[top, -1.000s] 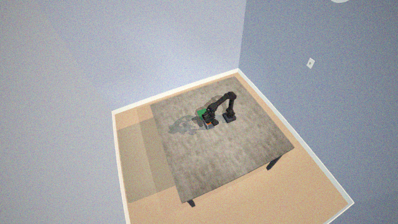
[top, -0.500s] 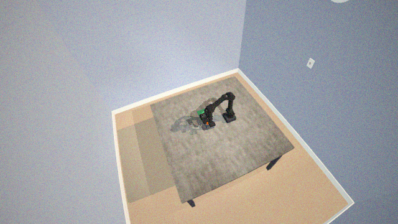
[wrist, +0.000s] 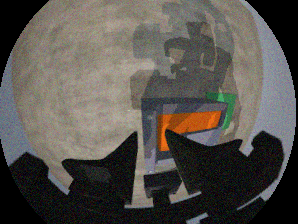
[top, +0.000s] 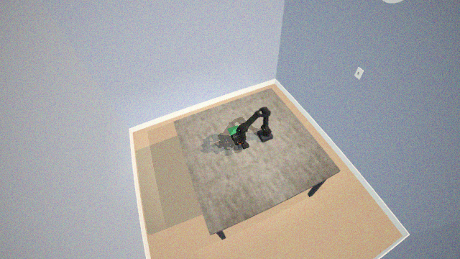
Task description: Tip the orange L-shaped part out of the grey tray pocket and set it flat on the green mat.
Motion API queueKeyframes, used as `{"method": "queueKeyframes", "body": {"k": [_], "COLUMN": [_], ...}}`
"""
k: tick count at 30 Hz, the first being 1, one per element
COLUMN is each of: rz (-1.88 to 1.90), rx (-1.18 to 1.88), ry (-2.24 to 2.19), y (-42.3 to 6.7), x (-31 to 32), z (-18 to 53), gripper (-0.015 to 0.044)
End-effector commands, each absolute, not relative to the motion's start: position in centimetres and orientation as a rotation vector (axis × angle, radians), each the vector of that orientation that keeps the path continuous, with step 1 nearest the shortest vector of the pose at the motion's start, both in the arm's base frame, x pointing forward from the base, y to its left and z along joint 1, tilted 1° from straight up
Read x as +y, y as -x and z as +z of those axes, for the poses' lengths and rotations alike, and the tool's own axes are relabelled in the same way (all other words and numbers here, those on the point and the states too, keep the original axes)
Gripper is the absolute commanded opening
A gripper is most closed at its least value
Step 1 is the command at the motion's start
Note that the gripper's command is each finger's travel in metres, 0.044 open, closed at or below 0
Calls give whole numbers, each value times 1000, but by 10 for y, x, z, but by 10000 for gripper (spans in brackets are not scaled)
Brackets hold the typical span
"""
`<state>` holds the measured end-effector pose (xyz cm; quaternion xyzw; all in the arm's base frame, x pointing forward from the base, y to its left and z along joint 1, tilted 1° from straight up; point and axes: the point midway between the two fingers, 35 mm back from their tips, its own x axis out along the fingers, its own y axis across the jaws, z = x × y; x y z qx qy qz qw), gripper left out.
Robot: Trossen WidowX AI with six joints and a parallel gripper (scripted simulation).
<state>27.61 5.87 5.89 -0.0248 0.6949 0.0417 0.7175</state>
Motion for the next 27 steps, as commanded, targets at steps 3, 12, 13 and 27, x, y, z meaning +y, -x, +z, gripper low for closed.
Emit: {"method": "queueKeyframes", "body": {"k": [3, 12, 13, 27], "rz": [94, 94, 94, 94], "rx": [1544, 1545, 1545, 1545], "ry": [48, 48, 48, 48], "y": [-275, -274, -274, -274], "x": [60, 60, 60, 60], "z": [48, 33, 32, 31], "gripper": [180, 180, 180, 180]}}
